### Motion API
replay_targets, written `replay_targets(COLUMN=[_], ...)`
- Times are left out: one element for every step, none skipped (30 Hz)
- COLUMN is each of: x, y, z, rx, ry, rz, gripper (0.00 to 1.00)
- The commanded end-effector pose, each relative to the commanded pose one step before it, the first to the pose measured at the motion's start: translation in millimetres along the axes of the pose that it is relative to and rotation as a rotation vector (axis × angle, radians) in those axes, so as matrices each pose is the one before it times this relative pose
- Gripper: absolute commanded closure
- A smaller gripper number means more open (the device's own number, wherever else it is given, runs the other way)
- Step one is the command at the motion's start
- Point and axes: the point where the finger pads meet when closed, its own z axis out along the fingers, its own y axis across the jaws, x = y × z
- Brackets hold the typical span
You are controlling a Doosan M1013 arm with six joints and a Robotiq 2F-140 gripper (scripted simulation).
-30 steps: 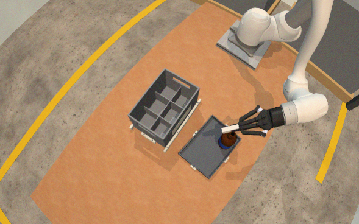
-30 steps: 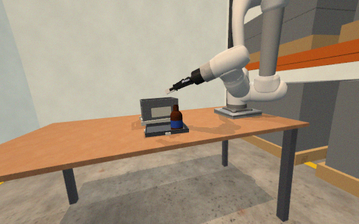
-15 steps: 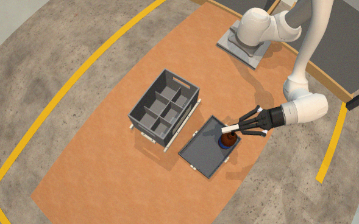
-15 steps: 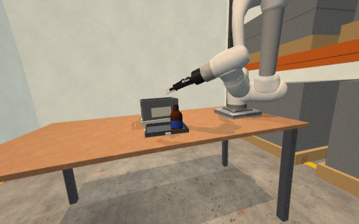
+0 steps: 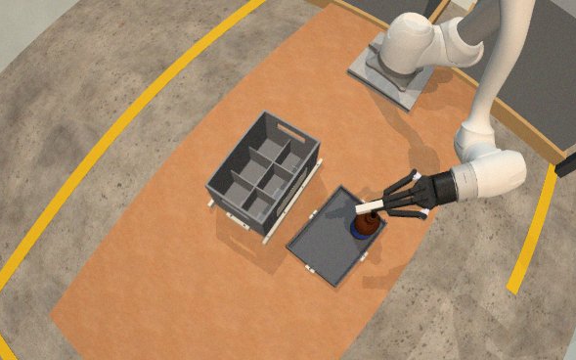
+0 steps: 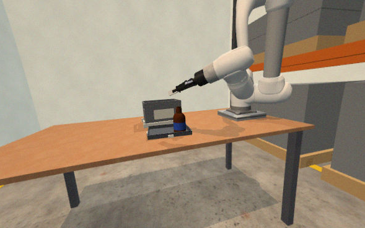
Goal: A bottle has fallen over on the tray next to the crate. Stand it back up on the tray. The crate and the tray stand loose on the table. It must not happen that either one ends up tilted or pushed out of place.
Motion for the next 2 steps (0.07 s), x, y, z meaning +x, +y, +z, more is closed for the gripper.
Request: replay_targets(x=[-0.06,0.00], y=[-0.02,0.00], z=[-0.01,0.00], rx=[-0.00002,0.00000], ry=[0.00009,0.00000], rz=[0.00006,0.00000], gripper=[0.90,0.90])
